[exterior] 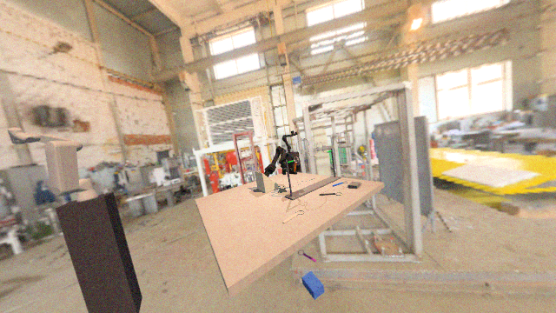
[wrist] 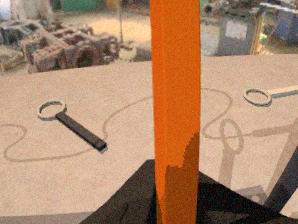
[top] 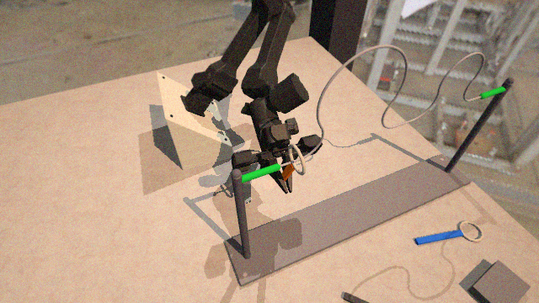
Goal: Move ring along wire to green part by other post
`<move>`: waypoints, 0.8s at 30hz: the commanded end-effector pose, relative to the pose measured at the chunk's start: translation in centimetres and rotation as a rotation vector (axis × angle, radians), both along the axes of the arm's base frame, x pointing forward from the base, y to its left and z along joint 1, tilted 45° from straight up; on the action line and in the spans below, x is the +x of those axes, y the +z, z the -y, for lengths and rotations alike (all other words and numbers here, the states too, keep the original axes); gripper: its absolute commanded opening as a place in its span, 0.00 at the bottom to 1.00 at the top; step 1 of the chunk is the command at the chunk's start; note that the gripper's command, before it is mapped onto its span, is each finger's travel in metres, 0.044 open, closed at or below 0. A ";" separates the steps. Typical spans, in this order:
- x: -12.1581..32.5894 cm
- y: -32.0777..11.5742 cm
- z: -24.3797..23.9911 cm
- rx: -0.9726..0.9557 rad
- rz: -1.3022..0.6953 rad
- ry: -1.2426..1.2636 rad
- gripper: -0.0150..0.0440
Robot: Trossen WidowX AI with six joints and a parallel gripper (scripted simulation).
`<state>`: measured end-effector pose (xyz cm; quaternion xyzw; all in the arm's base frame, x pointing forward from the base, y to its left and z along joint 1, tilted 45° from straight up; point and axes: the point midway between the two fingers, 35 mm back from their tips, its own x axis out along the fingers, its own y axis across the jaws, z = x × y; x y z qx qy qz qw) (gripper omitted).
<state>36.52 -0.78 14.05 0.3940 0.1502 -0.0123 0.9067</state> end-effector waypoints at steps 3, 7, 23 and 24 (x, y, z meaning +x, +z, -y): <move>-0.2 -1.1 0.6 -0.029 -0.017 -0.001 0.00; -0.2 -1.5 0.9 -0.039 -0.018 -0.002 0.00; -0.3 -2.8 2.1 -0.050 -0.018 -0.004 0.00; -0.3 -2.8 2.2 -0.050 -0.018 -0.004 0.00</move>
